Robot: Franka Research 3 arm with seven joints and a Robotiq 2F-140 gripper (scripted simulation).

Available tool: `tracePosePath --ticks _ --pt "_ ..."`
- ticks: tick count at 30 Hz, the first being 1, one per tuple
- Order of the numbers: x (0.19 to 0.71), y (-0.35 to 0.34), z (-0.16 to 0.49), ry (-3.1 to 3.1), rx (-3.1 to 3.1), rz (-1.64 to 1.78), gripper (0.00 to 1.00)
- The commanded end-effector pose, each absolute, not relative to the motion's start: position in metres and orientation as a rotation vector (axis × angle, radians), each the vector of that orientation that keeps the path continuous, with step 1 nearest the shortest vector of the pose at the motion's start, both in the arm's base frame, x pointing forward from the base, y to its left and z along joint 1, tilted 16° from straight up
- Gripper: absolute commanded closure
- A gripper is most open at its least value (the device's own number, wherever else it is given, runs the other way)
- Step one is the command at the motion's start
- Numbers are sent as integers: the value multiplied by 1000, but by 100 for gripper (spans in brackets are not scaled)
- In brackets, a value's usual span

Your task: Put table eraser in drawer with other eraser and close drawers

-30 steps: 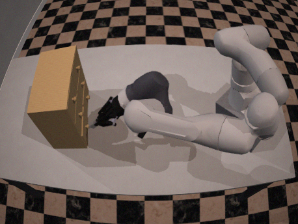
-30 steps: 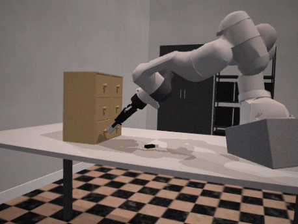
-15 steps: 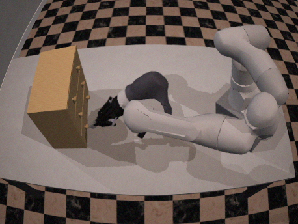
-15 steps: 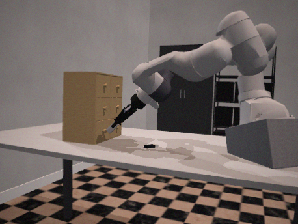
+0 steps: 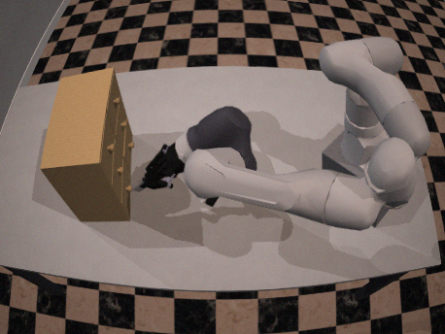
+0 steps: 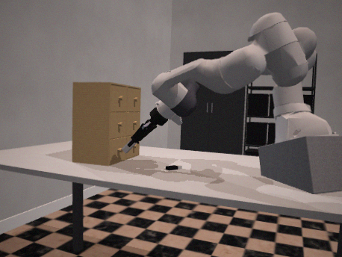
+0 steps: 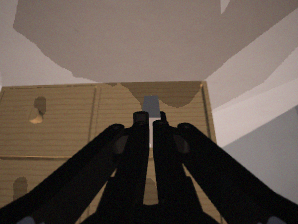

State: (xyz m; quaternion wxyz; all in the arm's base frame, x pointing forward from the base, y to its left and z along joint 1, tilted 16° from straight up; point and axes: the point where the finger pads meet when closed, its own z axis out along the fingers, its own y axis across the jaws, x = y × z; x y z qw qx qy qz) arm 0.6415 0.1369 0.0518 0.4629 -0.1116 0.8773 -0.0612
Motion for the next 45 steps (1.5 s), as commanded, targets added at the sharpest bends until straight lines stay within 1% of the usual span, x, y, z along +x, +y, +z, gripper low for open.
tracePosePath --ticks 1,33,45 --pt "643 136 54 2154 -281 -159 100" --pt "642 136 53 2154 -281 -159 100" --pt "604 129 47 2154 -281 -159 100"
